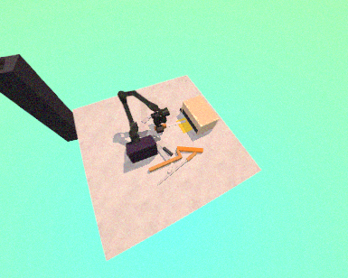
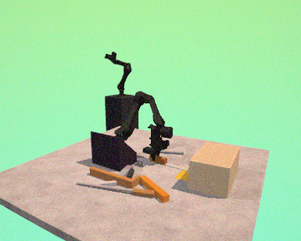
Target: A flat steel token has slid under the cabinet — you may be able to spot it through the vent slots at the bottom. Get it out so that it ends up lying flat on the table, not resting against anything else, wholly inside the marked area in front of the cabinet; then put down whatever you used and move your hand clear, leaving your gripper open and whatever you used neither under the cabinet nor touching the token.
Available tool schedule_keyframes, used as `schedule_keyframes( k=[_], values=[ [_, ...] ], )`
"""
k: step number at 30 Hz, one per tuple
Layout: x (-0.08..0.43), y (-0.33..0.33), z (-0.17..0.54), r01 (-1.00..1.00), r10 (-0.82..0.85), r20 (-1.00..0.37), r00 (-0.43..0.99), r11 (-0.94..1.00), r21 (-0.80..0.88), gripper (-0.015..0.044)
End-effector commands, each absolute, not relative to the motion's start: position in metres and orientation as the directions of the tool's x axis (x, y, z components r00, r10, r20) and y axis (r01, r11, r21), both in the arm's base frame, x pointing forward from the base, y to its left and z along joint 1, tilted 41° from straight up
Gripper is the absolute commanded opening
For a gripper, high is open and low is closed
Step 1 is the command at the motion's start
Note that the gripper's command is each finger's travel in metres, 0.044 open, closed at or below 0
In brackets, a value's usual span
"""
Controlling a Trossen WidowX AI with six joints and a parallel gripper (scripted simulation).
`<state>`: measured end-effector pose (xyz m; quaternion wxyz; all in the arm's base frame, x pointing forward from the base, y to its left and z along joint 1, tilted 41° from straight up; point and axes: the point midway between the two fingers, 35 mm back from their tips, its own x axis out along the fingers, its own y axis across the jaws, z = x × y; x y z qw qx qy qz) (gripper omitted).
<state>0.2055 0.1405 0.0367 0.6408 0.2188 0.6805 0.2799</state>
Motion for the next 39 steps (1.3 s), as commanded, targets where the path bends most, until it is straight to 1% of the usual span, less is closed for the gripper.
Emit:
schedule_keyframes(
  k=[1, 39],
  values=[
    [0.2057, 0.1401, 0.0372, -0.03, 0.656, -0.75, -0.084, 0.751, 0.66, 0.0],
    [0.2062, 0.1388, 0.0387, 0.276, 0.656, -0.75, -0.086, 0.739, 0.615, 0.0]
  ],
)
